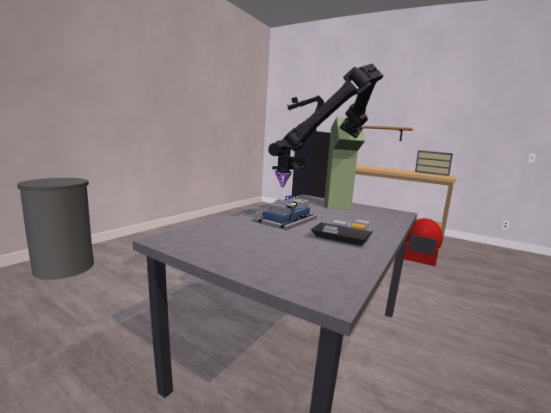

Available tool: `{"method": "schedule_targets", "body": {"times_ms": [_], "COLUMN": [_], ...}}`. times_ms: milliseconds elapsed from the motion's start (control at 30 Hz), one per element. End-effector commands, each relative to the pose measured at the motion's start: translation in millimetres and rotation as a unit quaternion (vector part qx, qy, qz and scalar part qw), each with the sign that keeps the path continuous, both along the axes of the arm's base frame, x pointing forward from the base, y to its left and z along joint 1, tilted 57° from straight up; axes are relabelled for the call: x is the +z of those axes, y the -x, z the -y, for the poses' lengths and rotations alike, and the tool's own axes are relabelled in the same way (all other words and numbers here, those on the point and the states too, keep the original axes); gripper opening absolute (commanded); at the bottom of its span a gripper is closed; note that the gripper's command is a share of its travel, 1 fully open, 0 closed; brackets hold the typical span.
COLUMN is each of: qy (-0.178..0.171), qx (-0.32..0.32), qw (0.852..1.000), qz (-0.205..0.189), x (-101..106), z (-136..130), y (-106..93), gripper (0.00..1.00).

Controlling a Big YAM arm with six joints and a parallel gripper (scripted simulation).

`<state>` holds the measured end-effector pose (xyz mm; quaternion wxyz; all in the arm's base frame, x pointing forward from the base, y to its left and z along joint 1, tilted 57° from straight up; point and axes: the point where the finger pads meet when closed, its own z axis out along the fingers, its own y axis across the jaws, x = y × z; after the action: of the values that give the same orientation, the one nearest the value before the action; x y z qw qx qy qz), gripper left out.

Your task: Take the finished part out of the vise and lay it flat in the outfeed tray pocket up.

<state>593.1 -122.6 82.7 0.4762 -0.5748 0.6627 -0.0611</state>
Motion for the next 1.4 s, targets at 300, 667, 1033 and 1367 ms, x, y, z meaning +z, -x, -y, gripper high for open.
{"method": "schedule_targets", "body": {"times_ms": [300,667,1033,1367], "qy": [0.005,0.005,0.005,0.005], "qx": [-0.005,-0.005,-0.005,-0.005], "qw": [1.000,1.000,1.000,1.000], "qz": [0.005,0.005,0.005,0.005], "x": [9.2,9.2,9.2,9.2], "z": [10.2,10.2,10.2,10.2], "y": [2.0,2.0,2.0,2.0], "gripper": [0.00,0.00,0.64,0.64]}}
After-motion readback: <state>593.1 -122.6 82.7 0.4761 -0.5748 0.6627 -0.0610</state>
